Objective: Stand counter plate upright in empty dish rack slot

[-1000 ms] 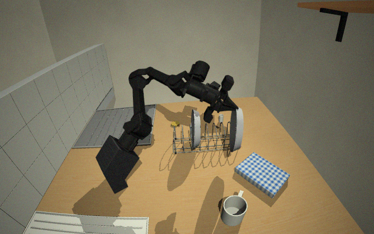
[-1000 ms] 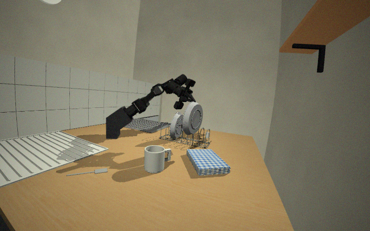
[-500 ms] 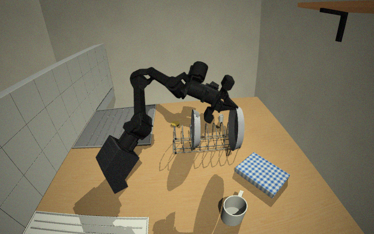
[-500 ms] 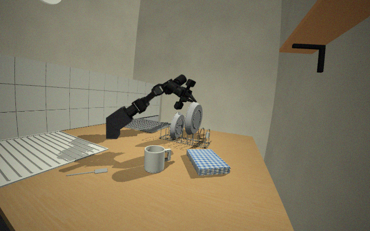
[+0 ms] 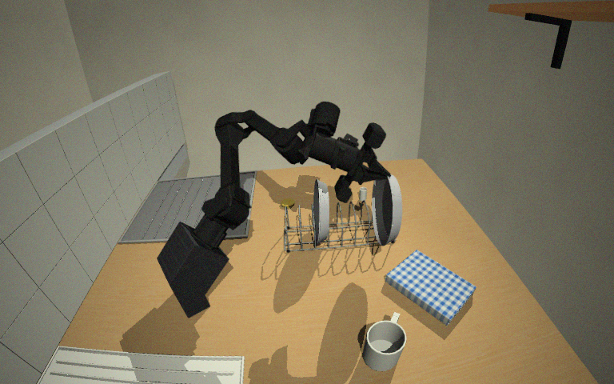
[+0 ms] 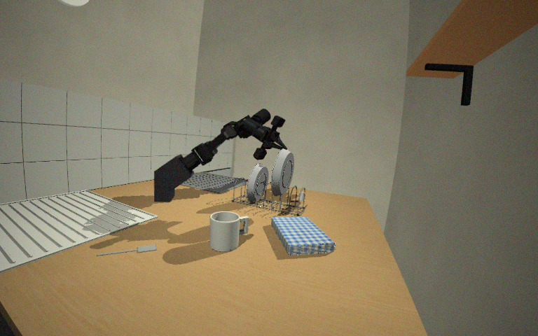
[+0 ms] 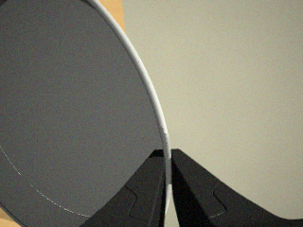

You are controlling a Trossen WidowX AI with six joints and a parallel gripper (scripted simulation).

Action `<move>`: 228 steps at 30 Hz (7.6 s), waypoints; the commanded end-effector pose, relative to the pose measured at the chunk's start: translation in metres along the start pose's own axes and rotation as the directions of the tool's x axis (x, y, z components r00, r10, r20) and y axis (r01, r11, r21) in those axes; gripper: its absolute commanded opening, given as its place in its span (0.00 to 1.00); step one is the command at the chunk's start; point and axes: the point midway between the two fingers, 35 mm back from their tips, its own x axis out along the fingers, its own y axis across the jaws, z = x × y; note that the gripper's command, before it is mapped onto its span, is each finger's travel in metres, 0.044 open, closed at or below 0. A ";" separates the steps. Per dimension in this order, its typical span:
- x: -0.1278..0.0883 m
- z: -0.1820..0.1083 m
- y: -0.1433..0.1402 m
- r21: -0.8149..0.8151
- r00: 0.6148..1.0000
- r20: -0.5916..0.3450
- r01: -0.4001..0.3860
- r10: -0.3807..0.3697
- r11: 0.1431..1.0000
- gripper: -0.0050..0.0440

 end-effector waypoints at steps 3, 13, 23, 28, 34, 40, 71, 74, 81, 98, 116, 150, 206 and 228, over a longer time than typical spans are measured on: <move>0.003 0.008 -0.003 0.000 1.000 0.003 0.015 -0.015 1.000 0.10; 0.009 0.023 -0.006 0.004 1.000 0.009 0.026 -0.026 1.000 0.10; 0.012 0.037 -0.007 0.008 0.999 0.013 0.033 -0.033 0.999 0.10; 0.013 0.045 -0.008 0.010 0.999 0.014 0.036 -0.036 0.999 0.10; 0.014 0.052 -0.009 0.011 0.999 0.014 0.038 -0.038 0.999 0.10; 0.014 0.062 -0.010 0.013 0.999 0.013 0.039 -0.039 0.999 0.10; -0.001 0.104 -0.017 0.012 1.000 -0.002 0.025 -0.025 1.000 0.10; -0.005 0.108 -0.017 0.010 1.000 -0.004 0.022 -0.022 1.000 0.10; -0.013 0.116 -0.020 0.005 1.000 -0.011 0.011 -0.011 1.000 0.10; -0.018 0.120 -0.021 0.000 1.000 -0.015 0.004 -0.004 1.000 0.10; -0.018 0.120 -0.021 0.000 1.000 -0.015 0.004 -0.004 1.000 0.10; -0.018 0.120 -0.021 0.000 1.000 -0.015 0.004 -0.004 1.000 0.10; -0.018 0.120 -0.021 0.000 1.000 -0.015 0.004 -0.004 1.000 0.10; -0.018 0.120 -0.021 0.000 1.000 -0.015 0.004 -0.004 1.000 0.10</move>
